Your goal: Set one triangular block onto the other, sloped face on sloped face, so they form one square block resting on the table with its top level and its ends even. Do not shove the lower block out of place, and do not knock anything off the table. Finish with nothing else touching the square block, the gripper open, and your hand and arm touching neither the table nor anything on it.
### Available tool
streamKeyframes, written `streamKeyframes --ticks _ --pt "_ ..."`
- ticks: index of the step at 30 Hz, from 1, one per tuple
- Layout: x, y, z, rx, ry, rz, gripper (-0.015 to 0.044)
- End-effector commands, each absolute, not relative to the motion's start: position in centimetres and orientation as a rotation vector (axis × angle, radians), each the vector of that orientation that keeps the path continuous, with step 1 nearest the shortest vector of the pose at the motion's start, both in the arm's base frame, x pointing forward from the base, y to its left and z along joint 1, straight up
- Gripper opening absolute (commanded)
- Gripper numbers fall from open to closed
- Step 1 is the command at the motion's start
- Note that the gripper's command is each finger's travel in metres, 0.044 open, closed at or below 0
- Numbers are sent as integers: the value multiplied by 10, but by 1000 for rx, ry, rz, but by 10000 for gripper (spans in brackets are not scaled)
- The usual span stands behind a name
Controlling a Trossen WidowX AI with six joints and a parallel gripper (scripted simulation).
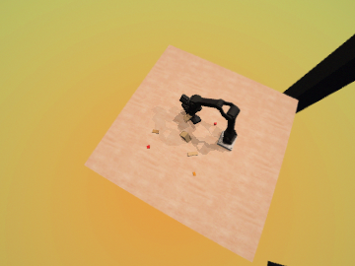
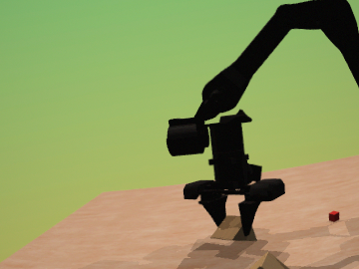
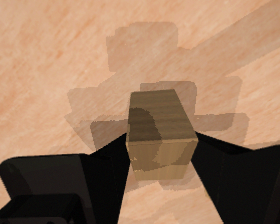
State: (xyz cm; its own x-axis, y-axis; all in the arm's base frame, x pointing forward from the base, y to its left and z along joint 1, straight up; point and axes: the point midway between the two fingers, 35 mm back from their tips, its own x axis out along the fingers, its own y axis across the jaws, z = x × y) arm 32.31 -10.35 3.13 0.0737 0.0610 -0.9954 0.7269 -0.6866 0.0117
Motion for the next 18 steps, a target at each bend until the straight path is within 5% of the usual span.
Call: streamKeyframes --ticks 1,18 --pt "318 -109 36 1932 817 -1566 0" --pt "296 -132 41 2307 990 -1148 0"
